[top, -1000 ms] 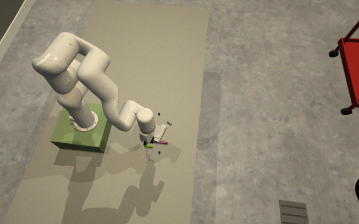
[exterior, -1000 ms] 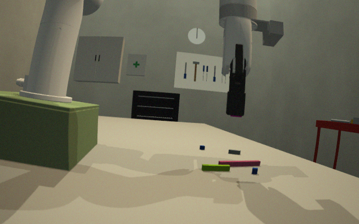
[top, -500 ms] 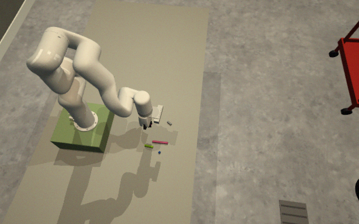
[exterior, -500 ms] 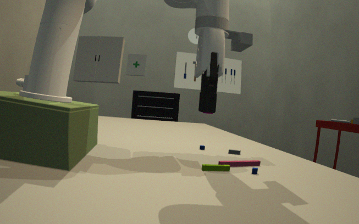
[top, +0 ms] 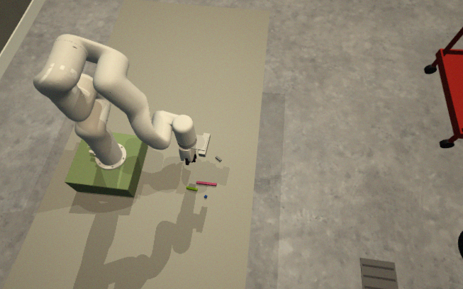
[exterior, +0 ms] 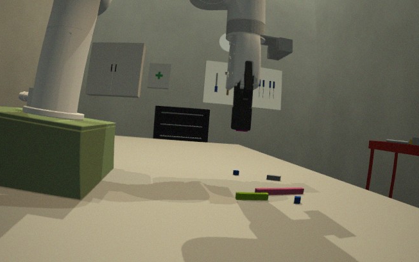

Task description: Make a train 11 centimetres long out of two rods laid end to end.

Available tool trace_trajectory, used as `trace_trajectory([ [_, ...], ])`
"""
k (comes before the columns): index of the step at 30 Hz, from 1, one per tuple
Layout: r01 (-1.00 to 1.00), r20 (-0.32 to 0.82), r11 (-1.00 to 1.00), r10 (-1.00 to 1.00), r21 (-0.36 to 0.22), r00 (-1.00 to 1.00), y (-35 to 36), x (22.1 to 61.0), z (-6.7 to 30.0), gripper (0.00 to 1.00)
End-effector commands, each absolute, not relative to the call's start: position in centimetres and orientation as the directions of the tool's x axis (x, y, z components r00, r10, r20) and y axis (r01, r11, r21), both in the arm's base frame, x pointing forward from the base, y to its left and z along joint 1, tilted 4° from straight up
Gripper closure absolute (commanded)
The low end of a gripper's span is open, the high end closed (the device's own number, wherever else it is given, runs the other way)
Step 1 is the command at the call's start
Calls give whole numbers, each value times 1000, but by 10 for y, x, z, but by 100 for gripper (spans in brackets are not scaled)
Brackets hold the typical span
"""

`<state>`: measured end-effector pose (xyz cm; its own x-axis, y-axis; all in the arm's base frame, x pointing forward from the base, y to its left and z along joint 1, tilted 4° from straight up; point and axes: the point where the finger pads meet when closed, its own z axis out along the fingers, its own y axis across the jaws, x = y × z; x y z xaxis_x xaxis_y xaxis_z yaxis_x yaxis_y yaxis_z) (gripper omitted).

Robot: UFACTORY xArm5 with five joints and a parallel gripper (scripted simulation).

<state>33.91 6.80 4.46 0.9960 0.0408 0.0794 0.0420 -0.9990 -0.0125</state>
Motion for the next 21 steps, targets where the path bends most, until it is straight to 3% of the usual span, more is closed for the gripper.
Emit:
trace_trajectory([
  [1,42,75,-999,41,-12,996,67,338,37,96],
  [21,42,75,-999,41,-12,996,69,343,-31,96],
])
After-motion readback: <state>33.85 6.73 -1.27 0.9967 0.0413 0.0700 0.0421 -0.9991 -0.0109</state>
